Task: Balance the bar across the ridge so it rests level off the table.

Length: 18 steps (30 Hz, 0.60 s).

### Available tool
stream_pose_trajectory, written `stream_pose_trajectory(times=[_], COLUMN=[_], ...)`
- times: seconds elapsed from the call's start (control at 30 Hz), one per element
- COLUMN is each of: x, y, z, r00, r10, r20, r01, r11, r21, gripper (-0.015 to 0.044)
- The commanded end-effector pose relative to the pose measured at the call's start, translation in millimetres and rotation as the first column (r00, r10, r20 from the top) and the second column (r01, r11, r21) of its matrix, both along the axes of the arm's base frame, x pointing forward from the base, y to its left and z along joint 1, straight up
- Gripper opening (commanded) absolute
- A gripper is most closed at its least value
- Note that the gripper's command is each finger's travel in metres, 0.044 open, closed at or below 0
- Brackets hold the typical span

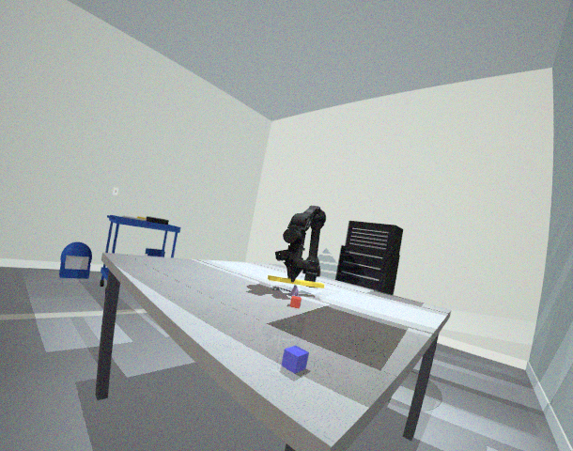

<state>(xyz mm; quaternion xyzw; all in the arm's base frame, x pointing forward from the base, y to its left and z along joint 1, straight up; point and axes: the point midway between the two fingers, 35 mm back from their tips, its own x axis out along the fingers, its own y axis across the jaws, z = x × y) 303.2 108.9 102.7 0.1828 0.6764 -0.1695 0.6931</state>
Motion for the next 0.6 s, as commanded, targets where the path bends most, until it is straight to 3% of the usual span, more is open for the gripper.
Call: stream_pose_trajectory(times=[0.0, 0.57], x=[-0.2, -0.2], y=[-0.4, -0.4], z=[-1.4, -2.8], r00=[1.0, 1.0], r10=[-0.002, -0.002], r20=[-0.001, -0.001], r01=[0.002, 0.002], r11=[1.0, 1.0], r21=[-0.003, -0.003], gripper=[0.0, 0.0])
